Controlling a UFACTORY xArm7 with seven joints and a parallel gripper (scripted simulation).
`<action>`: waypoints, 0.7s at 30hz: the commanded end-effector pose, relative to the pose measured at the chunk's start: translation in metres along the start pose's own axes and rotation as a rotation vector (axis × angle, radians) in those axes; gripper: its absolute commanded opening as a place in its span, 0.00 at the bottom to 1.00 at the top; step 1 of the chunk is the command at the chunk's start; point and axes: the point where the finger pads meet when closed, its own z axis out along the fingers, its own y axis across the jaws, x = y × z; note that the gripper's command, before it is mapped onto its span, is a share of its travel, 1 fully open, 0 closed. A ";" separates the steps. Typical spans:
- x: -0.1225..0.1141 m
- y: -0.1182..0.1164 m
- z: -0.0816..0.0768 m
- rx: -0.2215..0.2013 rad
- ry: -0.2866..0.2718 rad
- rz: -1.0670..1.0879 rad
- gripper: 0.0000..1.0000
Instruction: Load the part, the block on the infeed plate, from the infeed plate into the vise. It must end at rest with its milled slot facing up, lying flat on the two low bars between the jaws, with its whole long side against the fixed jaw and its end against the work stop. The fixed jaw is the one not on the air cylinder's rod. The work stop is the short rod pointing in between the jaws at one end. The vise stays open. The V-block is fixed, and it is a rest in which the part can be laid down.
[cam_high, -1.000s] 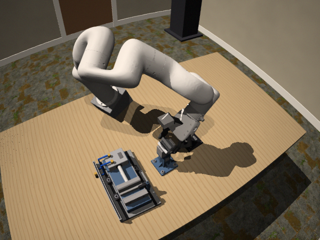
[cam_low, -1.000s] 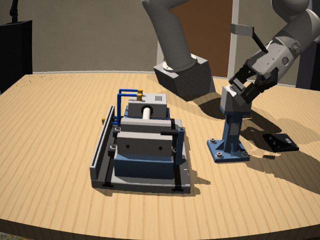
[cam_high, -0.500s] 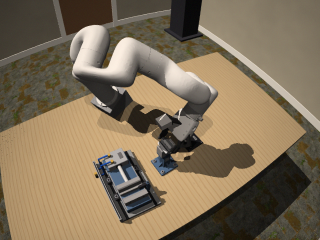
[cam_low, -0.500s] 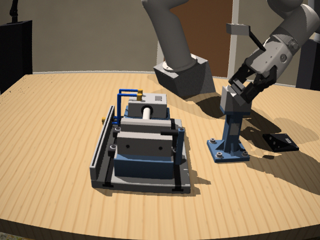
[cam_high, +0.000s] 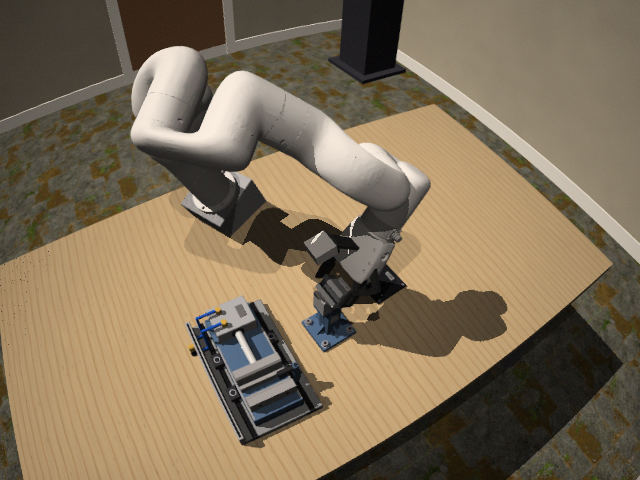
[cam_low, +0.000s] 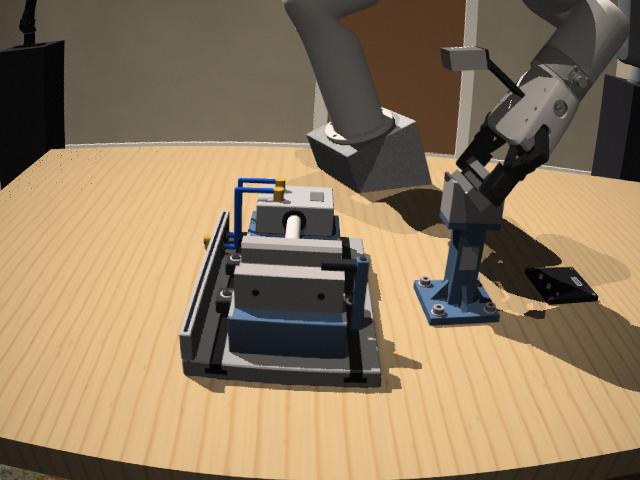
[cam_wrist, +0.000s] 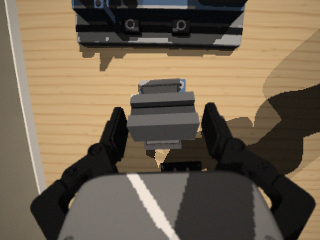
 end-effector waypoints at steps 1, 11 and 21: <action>0.001 -0.001 -0.002 0.003 -0.045 0.002 0.89; 0.002 -0.001 -0.002 0.003 -0.123 0.002 0.89; 0.003 -0.001 -0.002 0.003 -0.231 0.001 0.89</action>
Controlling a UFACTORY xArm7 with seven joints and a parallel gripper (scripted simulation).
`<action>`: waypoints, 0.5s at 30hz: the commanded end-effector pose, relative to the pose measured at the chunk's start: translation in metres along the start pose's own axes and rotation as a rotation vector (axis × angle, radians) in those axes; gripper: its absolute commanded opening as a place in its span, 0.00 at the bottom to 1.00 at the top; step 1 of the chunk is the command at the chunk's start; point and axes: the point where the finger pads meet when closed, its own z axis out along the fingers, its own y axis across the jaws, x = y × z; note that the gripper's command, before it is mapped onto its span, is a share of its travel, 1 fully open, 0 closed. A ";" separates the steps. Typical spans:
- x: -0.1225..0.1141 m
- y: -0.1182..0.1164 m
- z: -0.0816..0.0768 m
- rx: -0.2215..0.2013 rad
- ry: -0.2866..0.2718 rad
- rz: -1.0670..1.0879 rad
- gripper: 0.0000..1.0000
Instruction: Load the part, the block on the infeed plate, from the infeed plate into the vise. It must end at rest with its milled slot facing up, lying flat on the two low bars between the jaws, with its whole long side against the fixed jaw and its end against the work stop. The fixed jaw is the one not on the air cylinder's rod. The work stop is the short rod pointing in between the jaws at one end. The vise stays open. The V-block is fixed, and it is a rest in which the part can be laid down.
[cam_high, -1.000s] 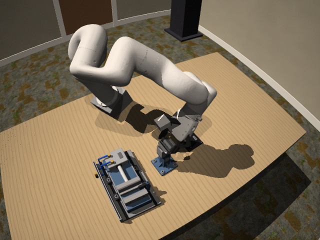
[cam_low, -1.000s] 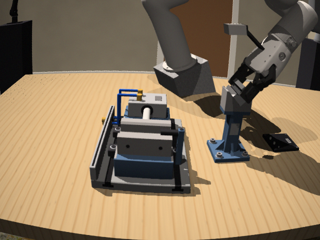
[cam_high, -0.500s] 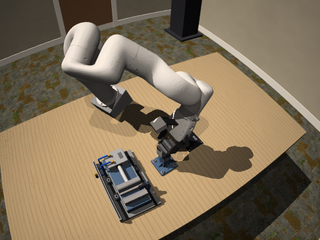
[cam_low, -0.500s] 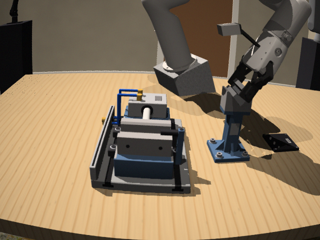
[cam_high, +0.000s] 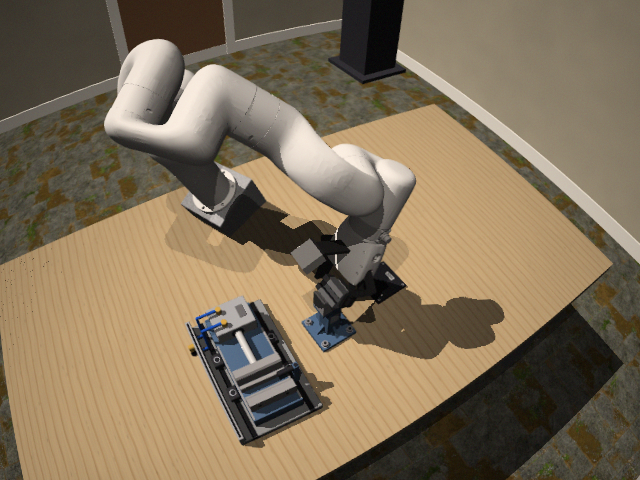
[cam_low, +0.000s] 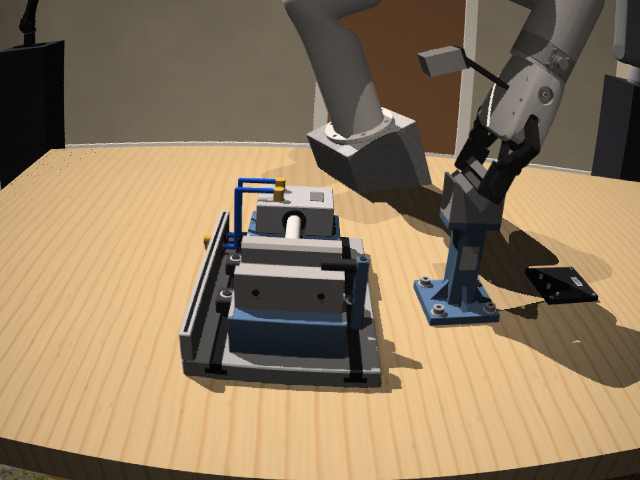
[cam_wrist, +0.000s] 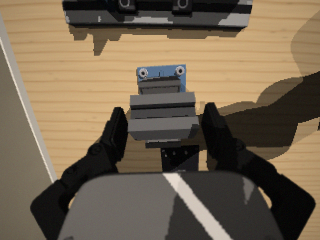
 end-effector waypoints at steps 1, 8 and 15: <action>0.000 -0.001 -0.002 0.004 -0.059 0.000 0.89; 0.001 -0.001 -0.002 0.004 -0.118 0.000 0.89; 0.002 -0.001 -0.001 0.004 -0.203 0.000 0.89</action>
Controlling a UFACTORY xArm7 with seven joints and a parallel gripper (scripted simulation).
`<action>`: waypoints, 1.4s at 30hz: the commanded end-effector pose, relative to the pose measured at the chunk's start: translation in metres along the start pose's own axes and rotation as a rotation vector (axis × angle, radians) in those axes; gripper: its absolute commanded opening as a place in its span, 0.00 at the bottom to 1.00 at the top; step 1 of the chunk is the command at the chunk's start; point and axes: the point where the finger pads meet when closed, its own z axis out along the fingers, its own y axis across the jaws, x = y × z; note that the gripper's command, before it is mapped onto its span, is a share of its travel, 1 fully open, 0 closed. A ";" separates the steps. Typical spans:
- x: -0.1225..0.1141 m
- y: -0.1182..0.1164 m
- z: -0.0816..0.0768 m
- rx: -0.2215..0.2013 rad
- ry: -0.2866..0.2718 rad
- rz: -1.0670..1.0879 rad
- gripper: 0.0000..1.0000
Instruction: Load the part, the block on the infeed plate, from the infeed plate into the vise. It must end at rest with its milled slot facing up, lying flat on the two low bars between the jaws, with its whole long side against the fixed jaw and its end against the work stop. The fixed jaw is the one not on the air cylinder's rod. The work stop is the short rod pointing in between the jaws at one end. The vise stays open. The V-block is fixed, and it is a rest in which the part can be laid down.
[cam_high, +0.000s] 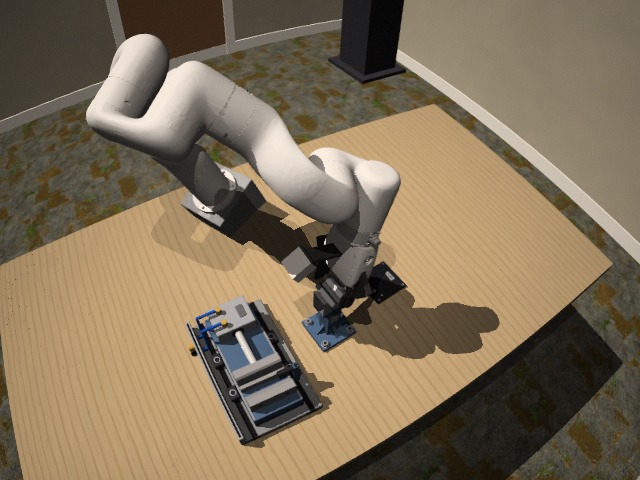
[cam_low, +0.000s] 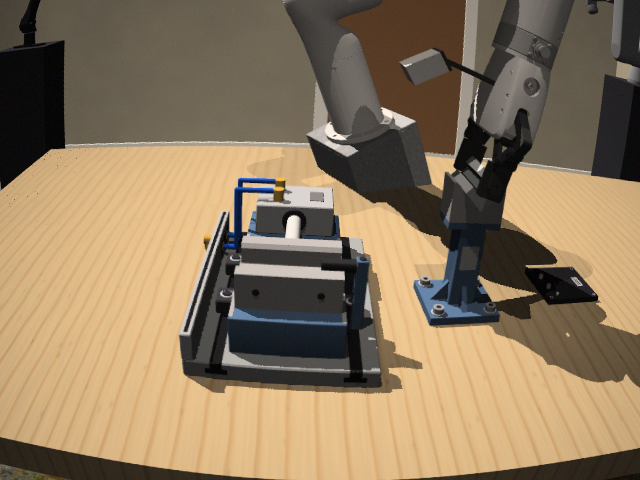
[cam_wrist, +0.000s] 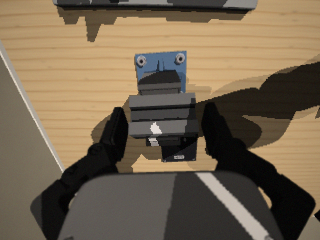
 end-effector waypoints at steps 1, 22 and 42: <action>0.000 -0.001 -0.002 0.004 -0.066 0.000 0.89; 0.003 -0.001 -0.001 0.003 -0.328 -0.001 0.89; 0.005 -0.001 0.000 0.004 -0.510 -0.001 0.89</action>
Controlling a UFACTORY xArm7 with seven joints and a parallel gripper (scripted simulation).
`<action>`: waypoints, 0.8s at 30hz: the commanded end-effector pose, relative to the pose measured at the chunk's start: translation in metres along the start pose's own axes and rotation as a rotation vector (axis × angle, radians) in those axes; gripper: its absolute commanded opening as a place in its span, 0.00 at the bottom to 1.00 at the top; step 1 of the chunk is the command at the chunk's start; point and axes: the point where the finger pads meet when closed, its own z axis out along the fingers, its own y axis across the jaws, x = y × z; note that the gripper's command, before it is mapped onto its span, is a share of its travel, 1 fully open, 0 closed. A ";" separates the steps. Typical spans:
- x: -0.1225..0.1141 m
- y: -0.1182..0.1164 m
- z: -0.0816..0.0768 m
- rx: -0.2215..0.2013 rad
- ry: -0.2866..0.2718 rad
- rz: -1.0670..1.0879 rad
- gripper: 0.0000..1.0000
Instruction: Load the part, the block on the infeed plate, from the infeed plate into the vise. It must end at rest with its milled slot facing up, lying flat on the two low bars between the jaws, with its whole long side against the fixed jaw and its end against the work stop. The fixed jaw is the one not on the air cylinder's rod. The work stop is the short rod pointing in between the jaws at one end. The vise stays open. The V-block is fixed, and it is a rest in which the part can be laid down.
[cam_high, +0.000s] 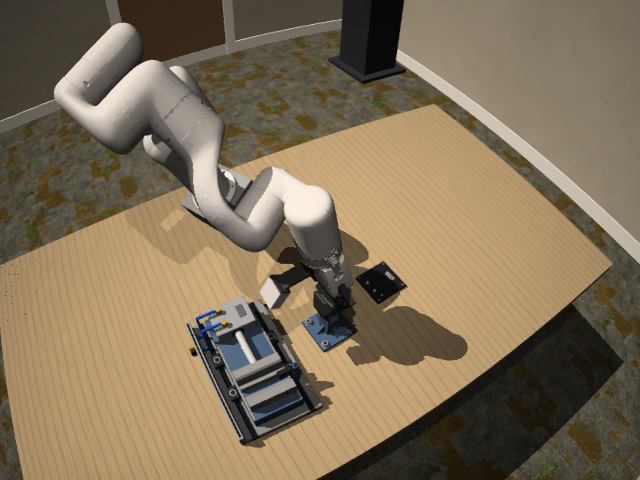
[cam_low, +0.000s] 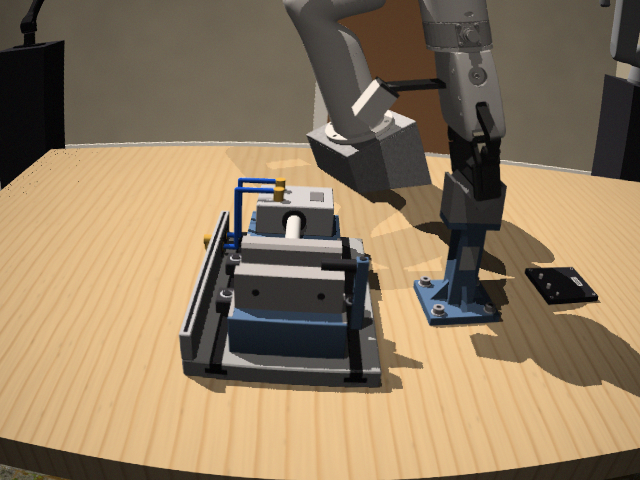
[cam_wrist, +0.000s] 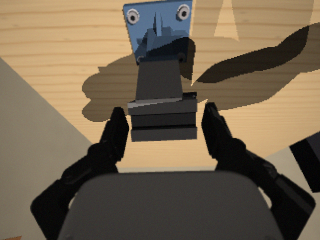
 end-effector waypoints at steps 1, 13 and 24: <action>-0.001 -0.001 -0.001 0.000 -0.040 -0.004 0.89; 0.000 -0.001 -0.001 0.000 -0.146 -0.004 0.89; 0.001 -0.001 -0.001 0.000 -0.217 -0.004 0.89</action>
